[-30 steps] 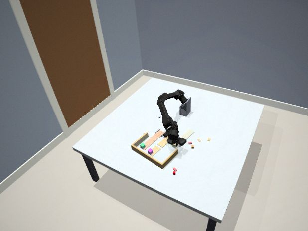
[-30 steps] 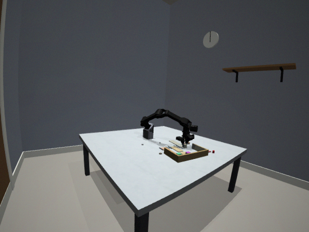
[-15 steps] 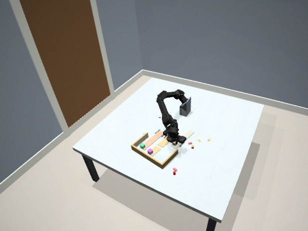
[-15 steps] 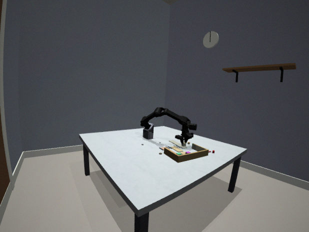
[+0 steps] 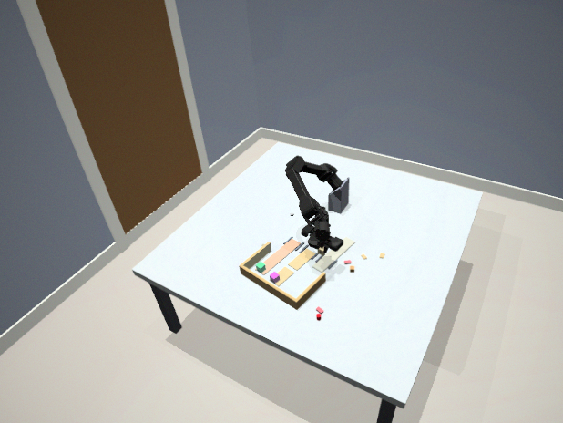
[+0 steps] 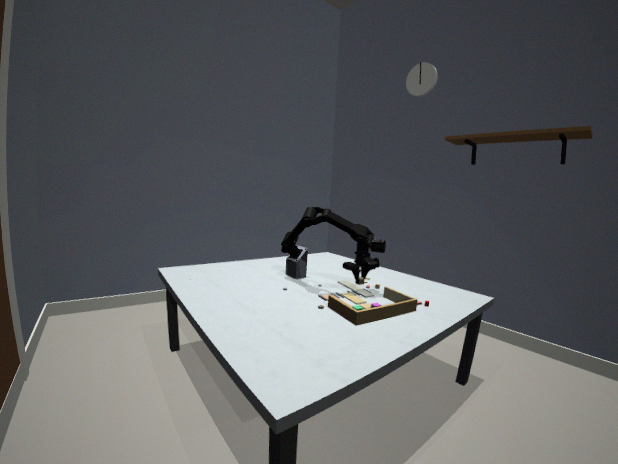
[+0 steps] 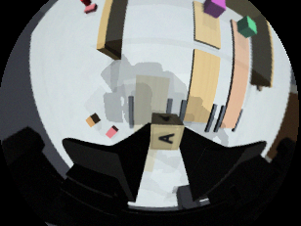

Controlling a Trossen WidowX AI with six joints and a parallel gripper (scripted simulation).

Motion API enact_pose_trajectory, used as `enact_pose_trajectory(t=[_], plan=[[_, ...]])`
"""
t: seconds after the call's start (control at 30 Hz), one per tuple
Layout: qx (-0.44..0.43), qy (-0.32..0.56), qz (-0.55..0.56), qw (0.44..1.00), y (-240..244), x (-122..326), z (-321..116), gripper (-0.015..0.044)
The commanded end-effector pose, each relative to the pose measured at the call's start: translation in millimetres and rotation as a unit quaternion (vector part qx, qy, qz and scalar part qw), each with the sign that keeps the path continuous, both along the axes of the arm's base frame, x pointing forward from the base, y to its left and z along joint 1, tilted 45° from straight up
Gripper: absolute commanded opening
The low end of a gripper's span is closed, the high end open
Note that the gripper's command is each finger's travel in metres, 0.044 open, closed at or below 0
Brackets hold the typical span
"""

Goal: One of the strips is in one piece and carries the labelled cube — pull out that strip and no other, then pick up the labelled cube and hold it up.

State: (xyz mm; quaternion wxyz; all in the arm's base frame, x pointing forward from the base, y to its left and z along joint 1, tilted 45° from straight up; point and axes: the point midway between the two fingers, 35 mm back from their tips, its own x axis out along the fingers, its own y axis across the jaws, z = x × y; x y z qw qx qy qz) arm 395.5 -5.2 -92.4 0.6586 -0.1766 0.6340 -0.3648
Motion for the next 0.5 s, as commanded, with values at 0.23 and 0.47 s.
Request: enact_pose_trajectory(t=[0.23,0.47], plan=[[0.001,0.001,-0.005,1.000,0.9,-25.9,4.3,0.0000],[0.001,0.002,-0.005,1.000,0.4,-47.7,7.7,0.0000]])
